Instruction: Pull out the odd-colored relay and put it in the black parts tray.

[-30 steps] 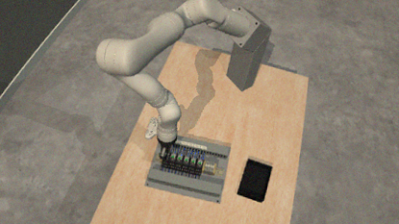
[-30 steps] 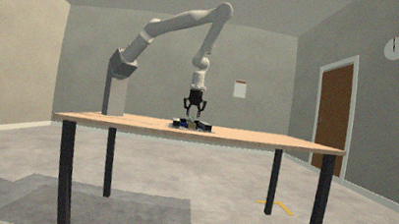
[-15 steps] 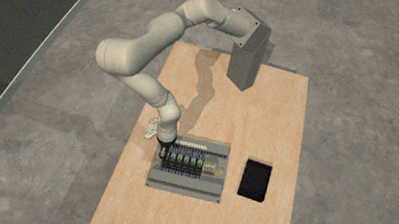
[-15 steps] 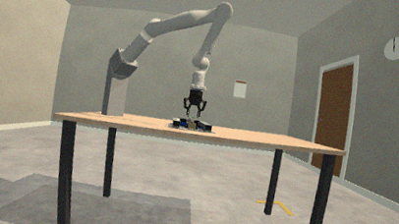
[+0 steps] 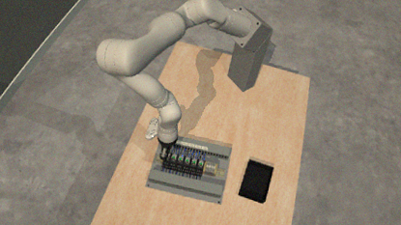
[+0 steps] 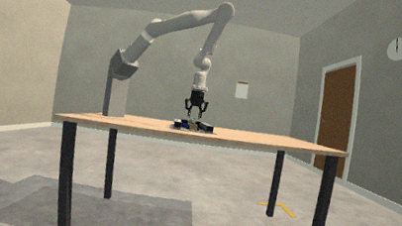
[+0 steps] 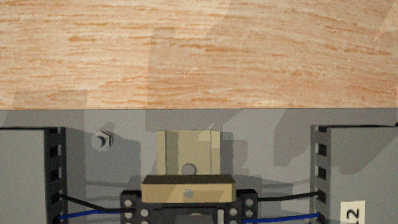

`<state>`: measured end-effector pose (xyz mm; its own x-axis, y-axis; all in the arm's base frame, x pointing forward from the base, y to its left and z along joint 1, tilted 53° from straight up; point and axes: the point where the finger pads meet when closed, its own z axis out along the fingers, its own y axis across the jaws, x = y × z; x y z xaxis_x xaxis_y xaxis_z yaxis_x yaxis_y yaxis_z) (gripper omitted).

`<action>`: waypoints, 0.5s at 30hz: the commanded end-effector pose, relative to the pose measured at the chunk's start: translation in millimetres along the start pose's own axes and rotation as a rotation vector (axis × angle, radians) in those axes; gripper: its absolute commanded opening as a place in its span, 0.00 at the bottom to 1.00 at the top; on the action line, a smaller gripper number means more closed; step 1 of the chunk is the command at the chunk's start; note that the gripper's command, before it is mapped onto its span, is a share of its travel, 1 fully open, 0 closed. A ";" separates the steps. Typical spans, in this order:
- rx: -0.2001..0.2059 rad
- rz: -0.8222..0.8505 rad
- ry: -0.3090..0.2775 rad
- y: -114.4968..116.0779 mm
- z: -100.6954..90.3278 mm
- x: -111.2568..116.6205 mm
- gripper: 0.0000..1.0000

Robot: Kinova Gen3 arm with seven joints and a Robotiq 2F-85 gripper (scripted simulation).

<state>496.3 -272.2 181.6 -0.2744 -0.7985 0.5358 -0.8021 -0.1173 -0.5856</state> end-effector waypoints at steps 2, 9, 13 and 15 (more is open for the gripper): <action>0.008 -0.004 -0.003 -3.9 -0.3 -0.2 0.61; 0.008 -0.004 -0.003 -4.0 -0.4 -0.4 0.61; 0.008 -0.004 -0.003 -4.3 -0.9 -1.0 0.61; 0.008 -0.004 -0.003 -4.5 -1.1 -1.3 0.61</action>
<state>496.4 -272.0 181.7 -0.2742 -0.7987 0.5357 -0.8019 -0.1176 -0.5858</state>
